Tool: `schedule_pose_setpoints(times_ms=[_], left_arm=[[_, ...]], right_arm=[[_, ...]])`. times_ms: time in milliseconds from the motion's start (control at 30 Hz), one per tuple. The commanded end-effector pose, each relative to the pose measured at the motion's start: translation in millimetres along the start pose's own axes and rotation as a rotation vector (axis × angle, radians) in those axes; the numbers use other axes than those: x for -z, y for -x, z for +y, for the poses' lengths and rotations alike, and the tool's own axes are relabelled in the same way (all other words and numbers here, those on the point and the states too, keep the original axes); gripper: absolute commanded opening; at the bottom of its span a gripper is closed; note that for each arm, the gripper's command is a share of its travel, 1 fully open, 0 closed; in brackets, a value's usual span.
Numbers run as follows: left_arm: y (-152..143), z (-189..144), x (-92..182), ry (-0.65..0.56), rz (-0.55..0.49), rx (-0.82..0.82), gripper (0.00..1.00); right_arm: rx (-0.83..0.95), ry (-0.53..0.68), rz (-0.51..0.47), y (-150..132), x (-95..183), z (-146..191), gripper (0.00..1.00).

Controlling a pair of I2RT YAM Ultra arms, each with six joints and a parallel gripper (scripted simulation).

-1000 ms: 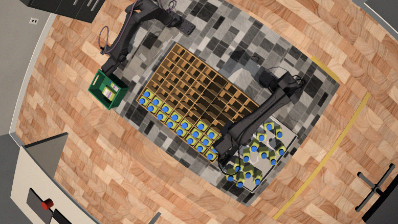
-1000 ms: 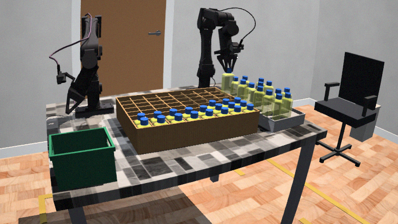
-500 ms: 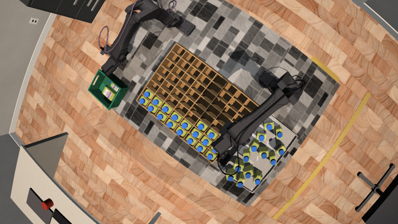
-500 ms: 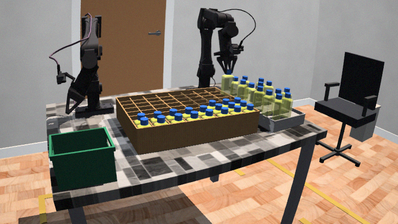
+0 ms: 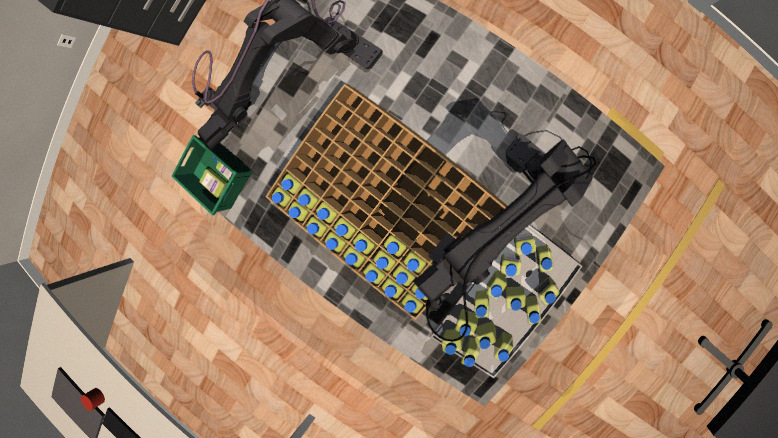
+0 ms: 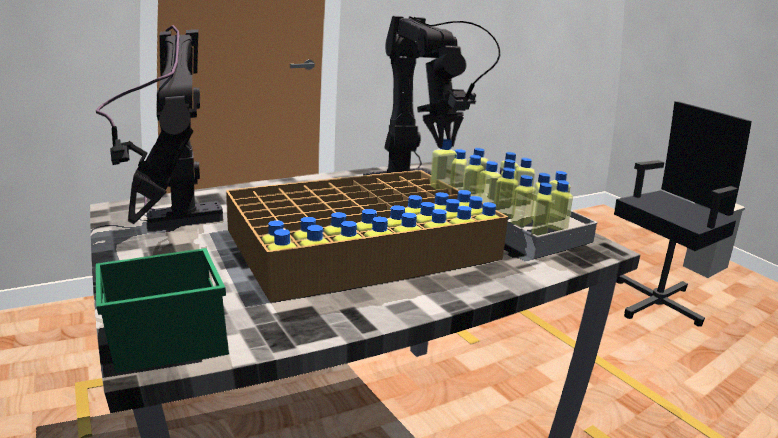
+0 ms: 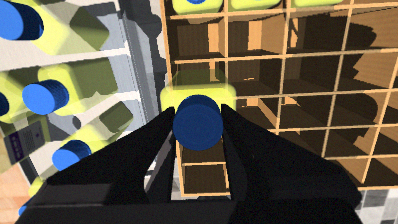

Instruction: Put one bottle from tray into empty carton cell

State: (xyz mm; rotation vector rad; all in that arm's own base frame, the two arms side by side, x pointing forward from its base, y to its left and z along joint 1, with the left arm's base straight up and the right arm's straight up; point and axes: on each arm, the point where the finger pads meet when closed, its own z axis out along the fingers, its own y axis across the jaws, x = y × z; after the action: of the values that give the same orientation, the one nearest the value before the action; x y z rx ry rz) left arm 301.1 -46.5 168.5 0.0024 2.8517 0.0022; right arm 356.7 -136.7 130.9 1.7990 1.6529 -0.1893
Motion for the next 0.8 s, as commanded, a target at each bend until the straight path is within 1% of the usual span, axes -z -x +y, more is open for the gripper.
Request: schedule_pose_setpoints(times_ms=[0,133,167,333,400,500,600,633,700,733,767], left_arm=[[14,6,11,0.003,-0.09,0.027,0.3],[14,1,13,-0.003,-0.089,0.011,0.3],[11,-1,3,-0.008,-0.076,0.008,0.3],[11,-4,1,-0.007,-0.094,-0.003,0.3],[12,-1,0,-0.005,-0.096,0.01,0.3],[8,1,-9,-0.003,-0.082,0.013,0.3],[9,6,-10,0.002,-0.095,0.026,0.3],[10,1,-8,-0.004,-0.088,0.011,0.3],[10,1,-8,-0.004,-0.088,0.011,0.3],[6,-1,-16,-0.009,-0.08,0.003,0.3],[6,-4,-15,-0.006,-0.094,-0.01,0.3]], right_arm=[[-0.012,0.024,-0.018,8,7,7,1.0],[-0.012,0.024,-0.018,8,7,7,1.0],[-0.012,0.024,-0.018,8,7,7,1.0],[-0.012,0.024,-0.018,8,7,7,1.0],[-0.012,0.024,-0.018,8,7,7,1.0],[-0.012,0.024,-0.018,8,7,7,1.0],[-0.012,0.024,-0.018,8,7,7,1.0],[-0.012,0.024,-0.018,8,7,7,1.0],[-0.012,0.024,-0.018,8,7,7,1.0],[-0.012,0.024,-0.018,8,7,7,1.0],[-0.012,0.024,-0.018,8,7,7,1.0]])
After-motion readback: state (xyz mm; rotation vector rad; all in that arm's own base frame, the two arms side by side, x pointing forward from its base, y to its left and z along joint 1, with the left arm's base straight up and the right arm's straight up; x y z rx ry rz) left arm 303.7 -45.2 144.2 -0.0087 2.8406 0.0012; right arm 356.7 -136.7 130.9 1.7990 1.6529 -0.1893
